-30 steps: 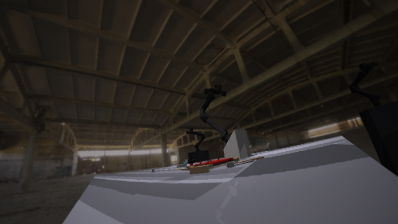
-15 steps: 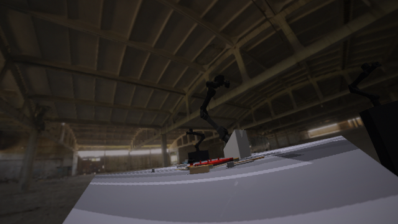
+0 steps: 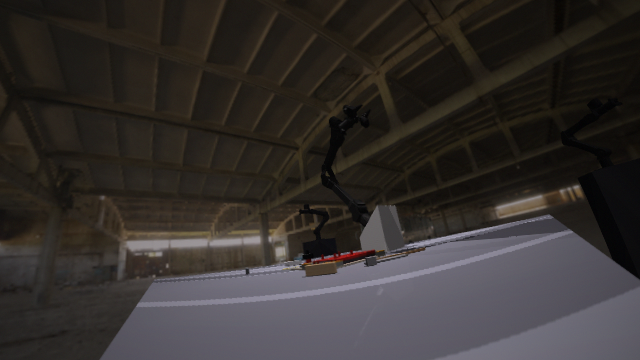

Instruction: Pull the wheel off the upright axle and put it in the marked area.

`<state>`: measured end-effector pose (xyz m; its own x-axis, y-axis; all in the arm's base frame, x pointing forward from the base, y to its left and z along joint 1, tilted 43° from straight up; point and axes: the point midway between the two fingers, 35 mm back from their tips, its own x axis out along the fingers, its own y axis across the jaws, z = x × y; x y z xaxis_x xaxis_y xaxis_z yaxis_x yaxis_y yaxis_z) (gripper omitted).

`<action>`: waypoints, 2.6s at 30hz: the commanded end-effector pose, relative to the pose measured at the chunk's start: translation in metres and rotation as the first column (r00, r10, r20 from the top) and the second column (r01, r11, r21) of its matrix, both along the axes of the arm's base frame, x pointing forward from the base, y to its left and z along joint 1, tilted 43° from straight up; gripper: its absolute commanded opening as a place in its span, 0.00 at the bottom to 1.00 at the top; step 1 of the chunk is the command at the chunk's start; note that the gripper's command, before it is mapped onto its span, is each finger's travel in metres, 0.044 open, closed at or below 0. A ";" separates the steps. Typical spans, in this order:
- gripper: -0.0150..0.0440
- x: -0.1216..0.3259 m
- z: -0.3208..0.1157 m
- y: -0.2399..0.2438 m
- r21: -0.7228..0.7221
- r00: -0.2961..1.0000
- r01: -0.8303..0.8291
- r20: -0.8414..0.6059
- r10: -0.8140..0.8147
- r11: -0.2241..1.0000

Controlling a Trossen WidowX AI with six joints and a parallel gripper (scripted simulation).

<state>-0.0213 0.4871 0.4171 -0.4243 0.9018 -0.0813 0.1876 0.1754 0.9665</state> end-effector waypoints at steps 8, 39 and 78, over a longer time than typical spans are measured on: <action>0.76 0.124 -0.079 0.010 -0.250 0.930 0.359 0.012 -0.368 0.899; 0.76 0.394 -0.271 -0.213 -0.661 0.274 0.741 0.454 -0.848 -0.115; 0.76 0.375 -0.367 -0.566 -0.377 0.069 0.071 0.926 -0.372 -0.924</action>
<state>0.3566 -0.0682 0.0615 -0.0278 -0.6769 -0.7356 0.9860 -0.1398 0.0913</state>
